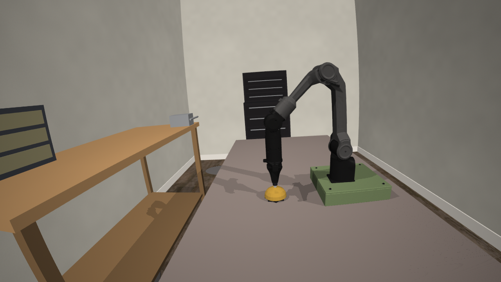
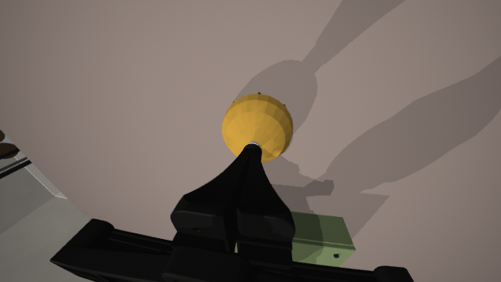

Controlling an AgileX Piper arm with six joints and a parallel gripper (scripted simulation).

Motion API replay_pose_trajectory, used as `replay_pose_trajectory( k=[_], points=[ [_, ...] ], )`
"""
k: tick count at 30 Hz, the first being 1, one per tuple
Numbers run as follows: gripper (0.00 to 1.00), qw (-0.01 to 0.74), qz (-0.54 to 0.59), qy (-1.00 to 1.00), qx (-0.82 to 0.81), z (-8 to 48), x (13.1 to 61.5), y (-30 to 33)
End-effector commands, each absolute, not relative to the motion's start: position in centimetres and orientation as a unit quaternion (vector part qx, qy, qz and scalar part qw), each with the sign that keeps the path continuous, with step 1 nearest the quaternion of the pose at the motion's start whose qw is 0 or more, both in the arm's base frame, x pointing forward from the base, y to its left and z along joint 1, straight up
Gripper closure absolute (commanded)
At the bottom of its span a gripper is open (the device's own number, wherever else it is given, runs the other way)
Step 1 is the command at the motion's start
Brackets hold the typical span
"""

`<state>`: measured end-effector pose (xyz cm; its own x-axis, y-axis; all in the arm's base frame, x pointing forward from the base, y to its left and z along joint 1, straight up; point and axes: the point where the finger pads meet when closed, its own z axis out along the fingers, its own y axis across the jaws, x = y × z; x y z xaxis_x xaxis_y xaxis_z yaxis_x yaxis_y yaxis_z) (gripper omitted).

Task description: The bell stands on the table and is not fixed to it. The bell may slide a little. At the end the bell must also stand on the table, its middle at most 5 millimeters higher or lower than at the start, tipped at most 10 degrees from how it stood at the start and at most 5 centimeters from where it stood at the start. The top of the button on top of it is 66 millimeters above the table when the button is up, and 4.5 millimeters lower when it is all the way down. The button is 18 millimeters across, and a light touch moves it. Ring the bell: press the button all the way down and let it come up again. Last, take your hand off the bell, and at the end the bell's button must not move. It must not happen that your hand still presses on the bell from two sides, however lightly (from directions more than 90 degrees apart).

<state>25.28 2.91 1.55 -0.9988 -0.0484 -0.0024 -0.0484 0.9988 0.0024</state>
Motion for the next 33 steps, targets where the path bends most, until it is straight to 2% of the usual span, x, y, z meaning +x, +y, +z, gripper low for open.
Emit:
replay_pose_trajectory(
  k=[1, 33],
  points=[
    [1.0, 0.0, 0.002, 1.0, -0.024, 1.48, 25.23, 2.96],
    [1.0, -0.001, 0.002, 1.0, -0.024, 1.02, 25.21, 2.96]
  ],
)
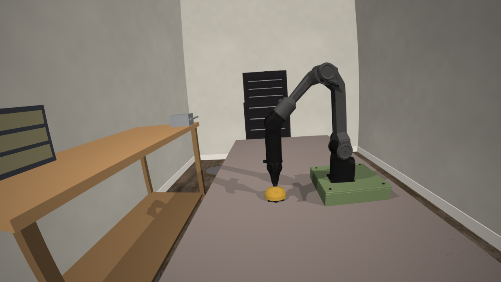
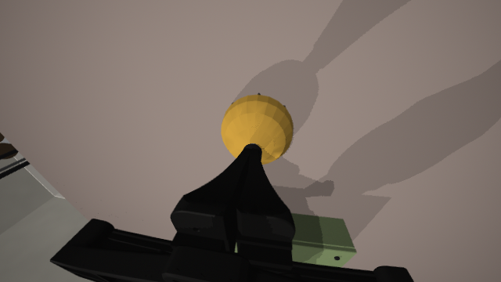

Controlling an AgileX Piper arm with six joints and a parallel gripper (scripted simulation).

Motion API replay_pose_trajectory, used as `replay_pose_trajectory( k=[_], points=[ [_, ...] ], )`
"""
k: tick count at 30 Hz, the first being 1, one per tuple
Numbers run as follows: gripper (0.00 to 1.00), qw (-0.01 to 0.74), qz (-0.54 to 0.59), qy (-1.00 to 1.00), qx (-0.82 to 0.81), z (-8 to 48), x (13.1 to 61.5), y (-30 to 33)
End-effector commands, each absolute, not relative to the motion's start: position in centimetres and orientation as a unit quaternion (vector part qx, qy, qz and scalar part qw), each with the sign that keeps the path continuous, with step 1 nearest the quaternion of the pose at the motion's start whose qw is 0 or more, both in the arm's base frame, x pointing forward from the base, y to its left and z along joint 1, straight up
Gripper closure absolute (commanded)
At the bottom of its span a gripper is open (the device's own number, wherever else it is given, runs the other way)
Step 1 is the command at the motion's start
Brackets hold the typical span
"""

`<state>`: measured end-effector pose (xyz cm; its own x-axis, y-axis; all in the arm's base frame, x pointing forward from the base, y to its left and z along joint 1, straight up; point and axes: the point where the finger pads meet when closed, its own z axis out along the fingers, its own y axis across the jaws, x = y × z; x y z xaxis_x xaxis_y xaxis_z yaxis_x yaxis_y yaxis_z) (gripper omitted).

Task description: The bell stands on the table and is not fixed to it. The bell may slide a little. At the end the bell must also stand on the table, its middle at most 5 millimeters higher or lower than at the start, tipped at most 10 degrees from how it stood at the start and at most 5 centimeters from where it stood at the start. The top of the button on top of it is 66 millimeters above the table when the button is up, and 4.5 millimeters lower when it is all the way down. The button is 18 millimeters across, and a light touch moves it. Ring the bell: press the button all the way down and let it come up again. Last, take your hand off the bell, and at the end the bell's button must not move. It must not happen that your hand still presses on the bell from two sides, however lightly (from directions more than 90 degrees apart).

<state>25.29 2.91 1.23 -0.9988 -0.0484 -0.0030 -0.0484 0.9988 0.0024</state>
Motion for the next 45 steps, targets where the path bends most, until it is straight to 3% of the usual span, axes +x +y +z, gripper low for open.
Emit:
replay_pose_trajectory(
  k=[1, 45],
  points=[
    [1.0, -0.001, 0.002, 1.0, -0.024, 1.02, 25.21, 2.96],
    [1.0, 0.003, 0.002, 1.0, -0.024, 1.77, 25.36, 2.97]
  ],
)
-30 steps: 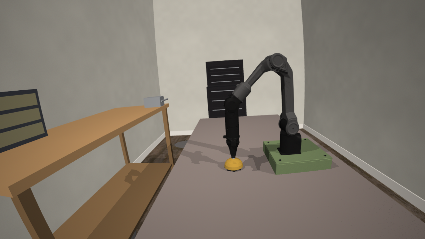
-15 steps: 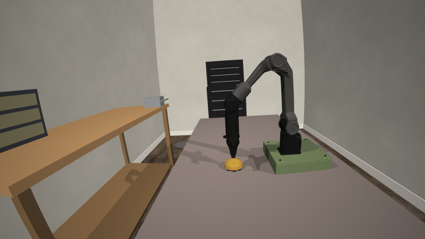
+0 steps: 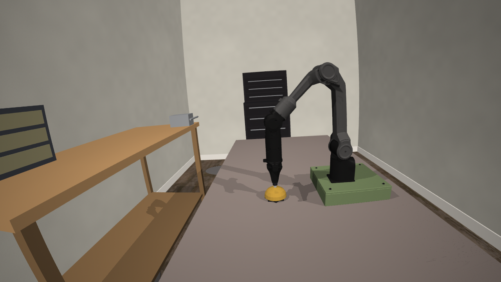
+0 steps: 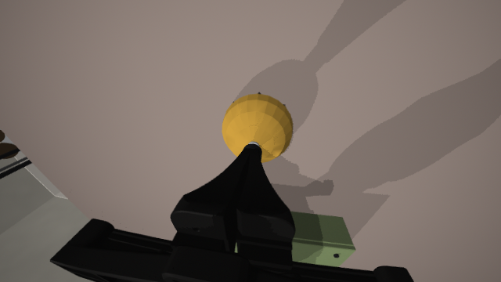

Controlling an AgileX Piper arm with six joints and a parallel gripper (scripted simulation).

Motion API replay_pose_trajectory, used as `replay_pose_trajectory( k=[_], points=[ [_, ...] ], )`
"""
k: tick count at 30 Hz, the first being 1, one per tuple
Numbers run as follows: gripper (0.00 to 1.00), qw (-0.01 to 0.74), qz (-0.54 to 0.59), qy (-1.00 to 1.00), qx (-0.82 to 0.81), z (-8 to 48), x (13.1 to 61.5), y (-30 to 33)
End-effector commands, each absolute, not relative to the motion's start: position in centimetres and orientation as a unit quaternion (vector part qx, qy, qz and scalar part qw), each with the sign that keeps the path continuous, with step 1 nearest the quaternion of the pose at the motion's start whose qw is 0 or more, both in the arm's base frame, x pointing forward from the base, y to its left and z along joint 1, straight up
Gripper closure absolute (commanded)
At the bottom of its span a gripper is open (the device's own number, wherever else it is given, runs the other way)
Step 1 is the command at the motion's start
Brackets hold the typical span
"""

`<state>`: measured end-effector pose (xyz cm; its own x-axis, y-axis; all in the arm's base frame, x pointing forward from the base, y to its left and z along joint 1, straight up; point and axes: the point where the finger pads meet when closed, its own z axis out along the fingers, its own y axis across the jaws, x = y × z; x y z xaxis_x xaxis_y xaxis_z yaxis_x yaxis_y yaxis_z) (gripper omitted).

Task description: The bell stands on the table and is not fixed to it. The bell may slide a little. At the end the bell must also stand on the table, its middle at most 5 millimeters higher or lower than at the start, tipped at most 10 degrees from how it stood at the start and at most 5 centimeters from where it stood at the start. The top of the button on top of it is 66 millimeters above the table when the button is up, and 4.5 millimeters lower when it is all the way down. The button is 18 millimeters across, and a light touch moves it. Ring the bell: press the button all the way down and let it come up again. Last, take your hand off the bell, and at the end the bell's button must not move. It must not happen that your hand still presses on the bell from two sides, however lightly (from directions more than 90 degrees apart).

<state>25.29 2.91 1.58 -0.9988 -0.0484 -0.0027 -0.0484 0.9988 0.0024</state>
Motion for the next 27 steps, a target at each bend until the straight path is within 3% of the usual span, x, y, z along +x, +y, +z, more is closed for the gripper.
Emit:
replay_pose_trajectory(
  k=[1, 27],
  points=[
    [1.0, 0.003, 0.002, 1.0, -0.024, 1.9, 25.4, 3.0],
    [1.0, 0.003, 0.002, 1.0, -0.024, 7.4, 25.3, 2.9]
  ],
)
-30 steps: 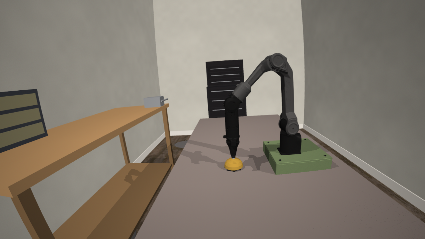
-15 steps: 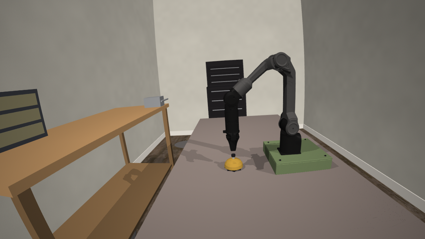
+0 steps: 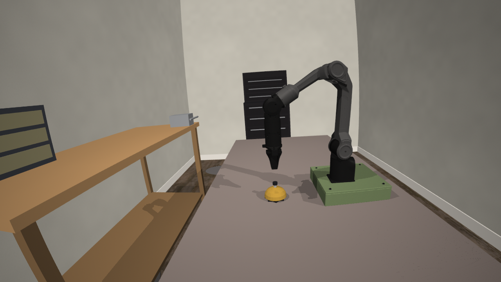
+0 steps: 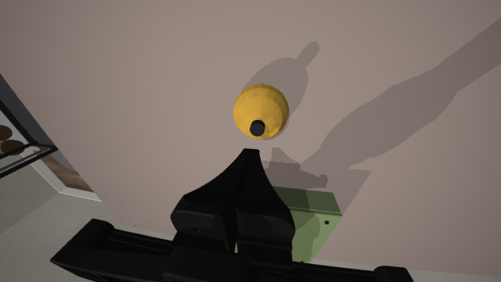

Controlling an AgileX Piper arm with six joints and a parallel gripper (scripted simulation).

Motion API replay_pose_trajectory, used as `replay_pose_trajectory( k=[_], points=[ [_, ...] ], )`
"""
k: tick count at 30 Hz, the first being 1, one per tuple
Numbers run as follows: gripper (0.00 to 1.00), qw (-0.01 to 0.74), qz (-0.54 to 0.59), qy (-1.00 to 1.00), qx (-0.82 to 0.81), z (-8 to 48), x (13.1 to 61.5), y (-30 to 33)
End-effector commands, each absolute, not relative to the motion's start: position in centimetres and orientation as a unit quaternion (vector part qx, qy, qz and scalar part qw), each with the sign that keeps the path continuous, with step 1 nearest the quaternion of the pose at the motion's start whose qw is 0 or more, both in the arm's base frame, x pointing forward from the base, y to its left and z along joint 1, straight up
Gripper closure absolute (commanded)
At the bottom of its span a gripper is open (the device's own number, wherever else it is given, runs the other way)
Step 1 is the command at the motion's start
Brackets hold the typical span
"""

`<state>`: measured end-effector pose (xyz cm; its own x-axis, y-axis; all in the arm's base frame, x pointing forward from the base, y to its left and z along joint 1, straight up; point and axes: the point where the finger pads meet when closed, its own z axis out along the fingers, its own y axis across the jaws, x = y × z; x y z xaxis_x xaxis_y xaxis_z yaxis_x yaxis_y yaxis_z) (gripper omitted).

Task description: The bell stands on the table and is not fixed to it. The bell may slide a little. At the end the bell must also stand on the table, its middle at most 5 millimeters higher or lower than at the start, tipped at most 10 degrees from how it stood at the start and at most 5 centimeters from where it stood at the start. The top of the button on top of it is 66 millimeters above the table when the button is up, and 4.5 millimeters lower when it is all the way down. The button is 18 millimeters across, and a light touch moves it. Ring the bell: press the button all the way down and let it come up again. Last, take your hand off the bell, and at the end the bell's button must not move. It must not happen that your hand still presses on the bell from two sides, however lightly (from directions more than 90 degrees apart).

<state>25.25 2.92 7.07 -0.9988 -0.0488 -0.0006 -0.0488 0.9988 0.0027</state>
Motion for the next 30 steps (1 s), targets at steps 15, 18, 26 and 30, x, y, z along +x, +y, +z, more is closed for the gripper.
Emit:
replay_pose_trajectory(
  k=[15, 18, 26, 30],
  points=[
    [1.0, 0.002, 0.002, 1.0, -0.024, 8.19, 25.29, 2.94],
    [1.0, 0.002, 0.002, 1.0, -0.024, 8.19, 25.28, 2.94],
    [1.0, 0.002, 0.002, 1.0, -0.024, 8.19, 25.28, 2.94],
    [1.0, 0.002, 0.002, 1.0, -0.024, 8.19, 25.28, 2.94]
  ],
)
